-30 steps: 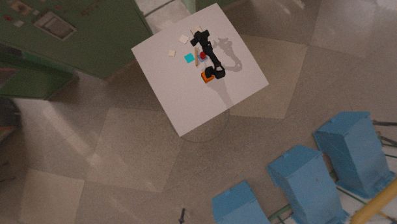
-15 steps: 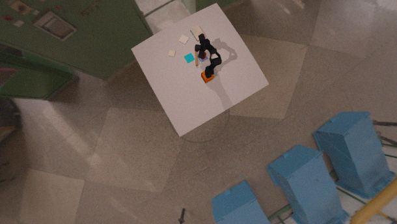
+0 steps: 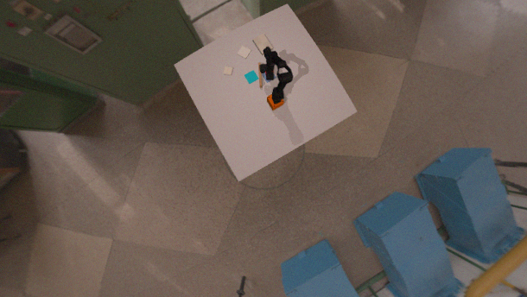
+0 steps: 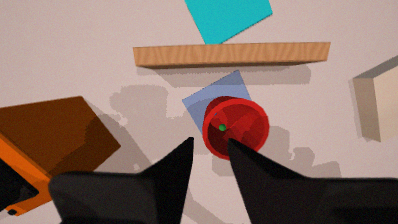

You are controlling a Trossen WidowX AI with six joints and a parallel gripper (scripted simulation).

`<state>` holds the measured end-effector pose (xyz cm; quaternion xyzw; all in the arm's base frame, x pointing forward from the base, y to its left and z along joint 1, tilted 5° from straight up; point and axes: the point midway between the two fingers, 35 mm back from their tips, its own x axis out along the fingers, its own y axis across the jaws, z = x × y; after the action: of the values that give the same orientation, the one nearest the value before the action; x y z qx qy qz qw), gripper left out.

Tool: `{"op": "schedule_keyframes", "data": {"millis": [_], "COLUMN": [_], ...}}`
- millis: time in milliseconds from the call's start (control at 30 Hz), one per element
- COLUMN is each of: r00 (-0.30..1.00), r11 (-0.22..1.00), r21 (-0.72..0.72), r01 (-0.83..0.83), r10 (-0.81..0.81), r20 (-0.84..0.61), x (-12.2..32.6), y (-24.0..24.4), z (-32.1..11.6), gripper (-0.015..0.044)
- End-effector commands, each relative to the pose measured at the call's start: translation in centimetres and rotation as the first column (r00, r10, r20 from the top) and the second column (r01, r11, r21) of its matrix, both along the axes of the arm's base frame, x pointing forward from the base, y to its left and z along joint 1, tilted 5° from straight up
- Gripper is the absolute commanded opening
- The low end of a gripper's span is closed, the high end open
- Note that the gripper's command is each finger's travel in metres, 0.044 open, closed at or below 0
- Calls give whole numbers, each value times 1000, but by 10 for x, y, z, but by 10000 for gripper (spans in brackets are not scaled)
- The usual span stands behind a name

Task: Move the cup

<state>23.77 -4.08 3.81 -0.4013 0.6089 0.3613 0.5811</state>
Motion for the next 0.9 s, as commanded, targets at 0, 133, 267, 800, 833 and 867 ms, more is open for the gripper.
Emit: {"op": "schedule_keyframes", "data": {"millis": [0, 133, 267, 800, 833, 867], "r00": [1000, 1000, 1000, 1000, 1000, 1000], "r11": [1000, 1000, 1000, 1000, 1000, 1000], "r21": [-5, -5, -5, -5, -5, -5], "r01": [-7, -7, -7, -7, -7, -7], "r10": [7, 7, 7, 7, 7, 7], "r20": [-9, -9, -9, -9, -9, -9], "x": [-1, -1, 0, -1, -1, -1], "y": [-1, -2, -2, -4, -4, -4], "z": [-5, -12, -18, -45, -46, -48], "gripper": [148, 148, 148, 148, 148, 148]}}
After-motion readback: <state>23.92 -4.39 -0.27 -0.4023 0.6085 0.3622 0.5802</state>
